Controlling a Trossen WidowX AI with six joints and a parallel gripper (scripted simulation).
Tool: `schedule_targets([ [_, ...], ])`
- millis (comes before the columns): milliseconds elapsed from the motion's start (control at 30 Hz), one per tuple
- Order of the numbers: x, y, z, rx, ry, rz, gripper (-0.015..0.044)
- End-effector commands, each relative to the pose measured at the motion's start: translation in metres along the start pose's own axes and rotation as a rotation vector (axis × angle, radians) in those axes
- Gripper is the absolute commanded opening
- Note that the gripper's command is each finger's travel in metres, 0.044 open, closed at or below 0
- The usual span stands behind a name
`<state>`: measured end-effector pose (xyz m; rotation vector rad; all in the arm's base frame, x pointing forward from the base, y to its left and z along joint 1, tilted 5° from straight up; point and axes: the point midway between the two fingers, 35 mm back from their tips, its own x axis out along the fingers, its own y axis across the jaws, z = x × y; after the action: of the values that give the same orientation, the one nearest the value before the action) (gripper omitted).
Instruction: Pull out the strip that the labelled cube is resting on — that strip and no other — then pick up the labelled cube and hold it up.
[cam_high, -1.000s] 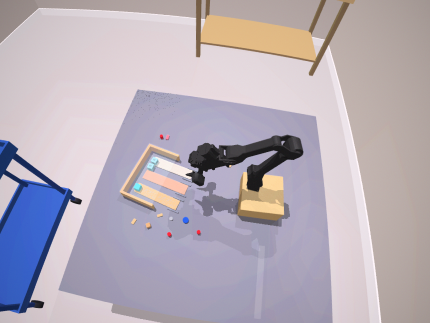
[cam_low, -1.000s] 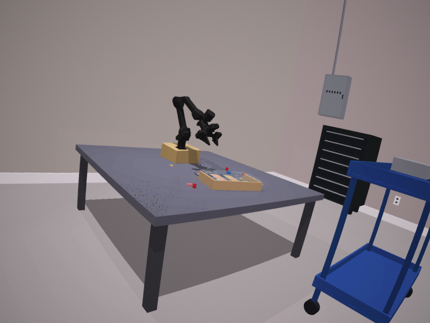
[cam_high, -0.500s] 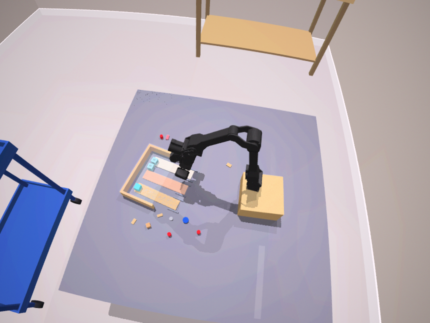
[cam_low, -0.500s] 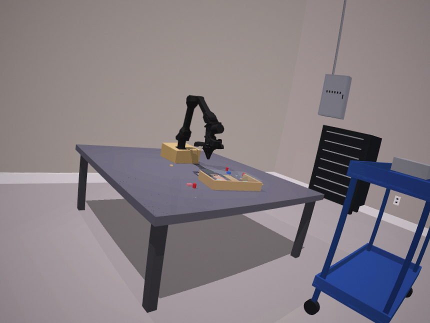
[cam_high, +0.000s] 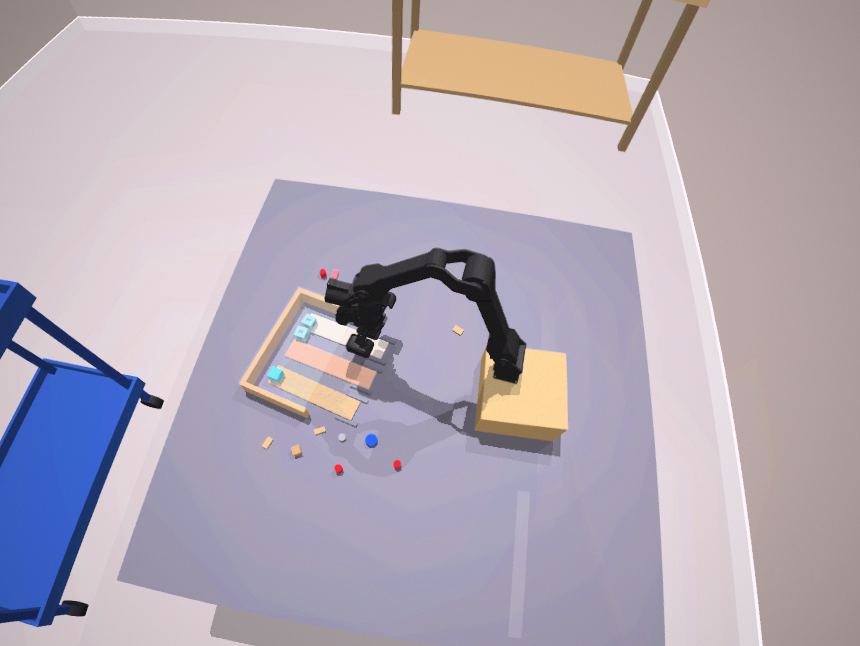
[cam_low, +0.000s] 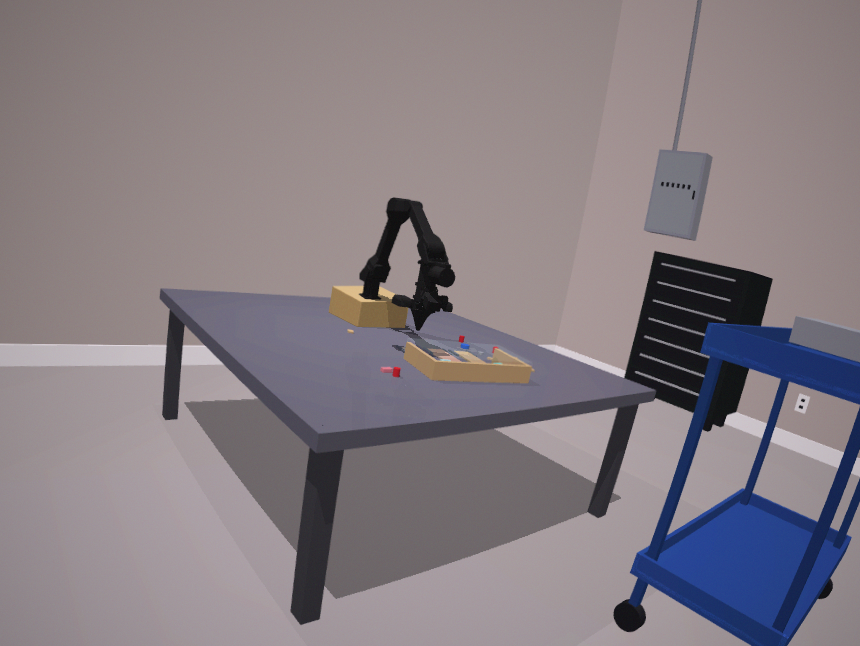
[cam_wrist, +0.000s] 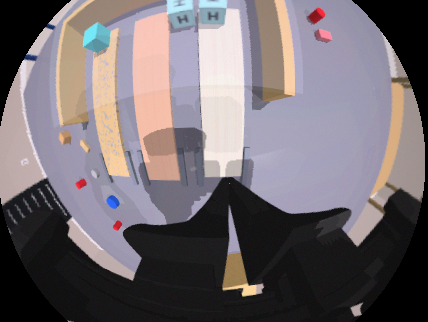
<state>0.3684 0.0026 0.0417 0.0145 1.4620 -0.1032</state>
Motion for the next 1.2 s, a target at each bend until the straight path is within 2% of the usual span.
schedule_targets([
  [0,0.008,0.001,0.0,0.006,0.006,0.005,0.0],
  [1167,0.065,-0.002,-0.004,0.006,0.007,0.004,0.0],
])
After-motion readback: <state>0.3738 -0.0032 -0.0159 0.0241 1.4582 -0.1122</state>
